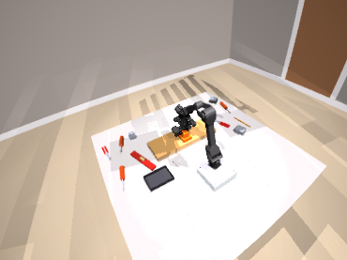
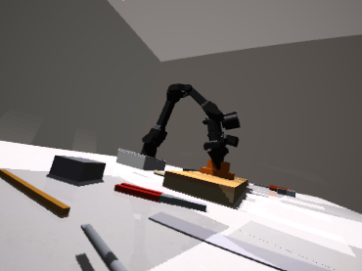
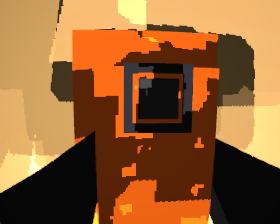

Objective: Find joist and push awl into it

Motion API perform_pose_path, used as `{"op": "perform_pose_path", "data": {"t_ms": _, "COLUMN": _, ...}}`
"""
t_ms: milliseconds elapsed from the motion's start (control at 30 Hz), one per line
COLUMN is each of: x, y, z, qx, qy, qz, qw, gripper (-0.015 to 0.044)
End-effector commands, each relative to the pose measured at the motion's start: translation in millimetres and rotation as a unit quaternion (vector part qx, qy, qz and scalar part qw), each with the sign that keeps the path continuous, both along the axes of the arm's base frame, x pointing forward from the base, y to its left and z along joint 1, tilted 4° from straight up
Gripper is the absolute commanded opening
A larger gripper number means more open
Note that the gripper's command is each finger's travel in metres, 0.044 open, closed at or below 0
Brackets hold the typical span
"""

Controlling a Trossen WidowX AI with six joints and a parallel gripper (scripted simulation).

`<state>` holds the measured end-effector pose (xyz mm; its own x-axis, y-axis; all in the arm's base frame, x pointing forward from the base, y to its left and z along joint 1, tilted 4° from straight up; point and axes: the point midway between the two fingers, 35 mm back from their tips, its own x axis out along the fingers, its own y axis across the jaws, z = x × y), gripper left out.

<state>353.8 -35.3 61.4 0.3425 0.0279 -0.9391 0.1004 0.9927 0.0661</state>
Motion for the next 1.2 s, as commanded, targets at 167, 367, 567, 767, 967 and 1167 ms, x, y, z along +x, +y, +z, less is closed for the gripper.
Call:
{"op": "perform_pose_path", "data": {"t_ms": 167, "x": -4, "y": -33, "z": -3, "qx": -0.002, "qy": 0.001, "qz": 0.000, "qw": 1.000, "gripper": 0.0000}}
{"op": "perform_pose_path", "data": {"t_ms": 367, "x": -6, "y": -56, "z": -4, "qx": -0.004, "qy": 0.001, "qz": 0.000, "qw": 1.000, "gripper": 0.0000}}
{"op": "perform_pose_path", "data": {"t_ms": 567, "x": -9, "y": -78, "z": -5, "qx": -0.005, "qy": 0.001, "qz": 0.000, "qw": 1.000, "gripper": 0.0000}}
{"op": "perform_pose_path", "data": {"t_ms": 767, "x": -11, "y": -101, "z": -6, "qx": -0.006, "qy": 0.001, "qz": 0.000, "qw": 1.000, "gripper": 0.0000}}
{"op": "perform_pose_path", "data": {"t_ms": 967, "x": -13, "y": -123, "z": -7, "qx": -0.007, "qy": 0.001, "qz": 0.000, "qw": 1.000, "gripper": 0.0000}}
{"op": "perform_pose_path", "data": {"t_ms": 1167, "x": -16, "y": -145, "z": -8, "qx": -0.008, "qy": 0.002, "qz": 0.000, "qw": 1.000, "gripper": 0.0000}}
